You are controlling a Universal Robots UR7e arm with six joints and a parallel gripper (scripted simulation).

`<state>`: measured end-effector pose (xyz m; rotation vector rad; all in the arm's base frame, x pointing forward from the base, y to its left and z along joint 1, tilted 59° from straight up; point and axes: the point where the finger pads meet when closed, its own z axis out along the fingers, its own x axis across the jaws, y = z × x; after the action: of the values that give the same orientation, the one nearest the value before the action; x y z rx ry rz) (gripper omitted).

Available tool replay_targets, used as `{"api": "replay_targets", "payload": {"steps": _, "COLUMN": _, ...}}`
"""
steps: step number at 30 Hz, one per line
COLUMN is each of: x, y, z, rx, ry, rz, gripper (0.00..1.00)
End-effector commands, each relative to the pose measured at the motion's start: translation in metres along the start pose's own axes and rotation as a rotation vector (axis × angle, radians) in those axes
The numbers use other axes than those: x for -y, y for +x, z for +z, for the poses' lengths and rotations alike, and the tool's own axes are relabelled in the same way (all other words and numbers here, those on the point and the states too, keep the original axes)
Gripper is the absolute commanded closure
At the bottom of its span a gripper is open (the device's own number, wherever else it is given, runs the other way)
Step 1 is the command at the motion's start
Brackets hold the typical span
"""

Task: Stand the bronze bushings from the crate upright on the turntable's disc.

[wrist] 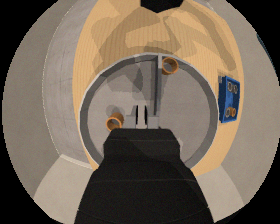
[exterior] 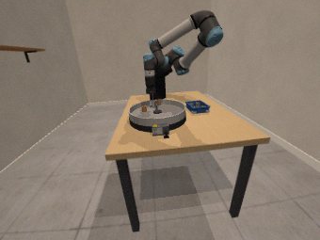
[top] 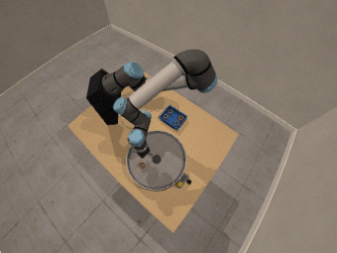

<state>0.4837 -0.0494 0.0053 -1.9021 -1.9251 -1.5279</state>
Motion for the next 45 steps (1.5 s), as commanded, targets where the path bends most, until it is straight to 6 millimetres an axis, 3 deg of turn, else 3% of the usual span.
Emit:
{"api": "replay_targets", "payload": {"steps": 1, "x": -0.001, "y": 0.01, "z": -0.001, "rx": 0.001, "ry": -0.001, "rz": 0.0, "gripper": 0.64}}
{"api": "replay_targets", "payload": {"steps": 8, "x": -0.003, "y": 0.05, "z": -0.001, "rx": 0.001, "ry": -0.001, "rz": 0.0, "gripper": 0.64}}
{"api": "replay_targets", "payload": {"steps": 16, "x": -0.005, "y": 0.117, "z": -0.001, "rx": 0.001, "ry": -0.001, "rz": 0.0, "gripper": 0.64}}
{"api": "replay_targets", "payload": {"steps": 18, "x": -0.005, "y": 0.117, "z": -0.001, "rx": 0.001, "ry": -0.001, "rz": 0.0, "gripper": 0.64}}
{"api": "replay_targets", "payload": {"steps": 33, "x": -0.011, "y": 0.262, "z": -0.003, "rx": 0.001, "ry": 0.0, "rz": 0.0, "gripper": 0.64}}
{"api": "replay_targets", "payload": {"steps": 35, "x": -0.011, "y": 0.262, "z": -0.003, "rx": 0.001, "ry": 0.0, "rz": 0.0, "gripper": 0.64}}
{"api": "replay_targets", "payload": {"steps": 40, "x": -0.014, "y": 0.317, "z": -0.004, "rx": 0.001, "ry": 0.0, "rz": -0.001, "gripper": 0.64}}
{"api": "replay_targets", "payload": {"steps": 45, "x": -0.015, "y": 0.359, "z": -0.004, "rx": 0.001, "ry": 0.0, "rz": 0.0, "gripper": 0.64}}
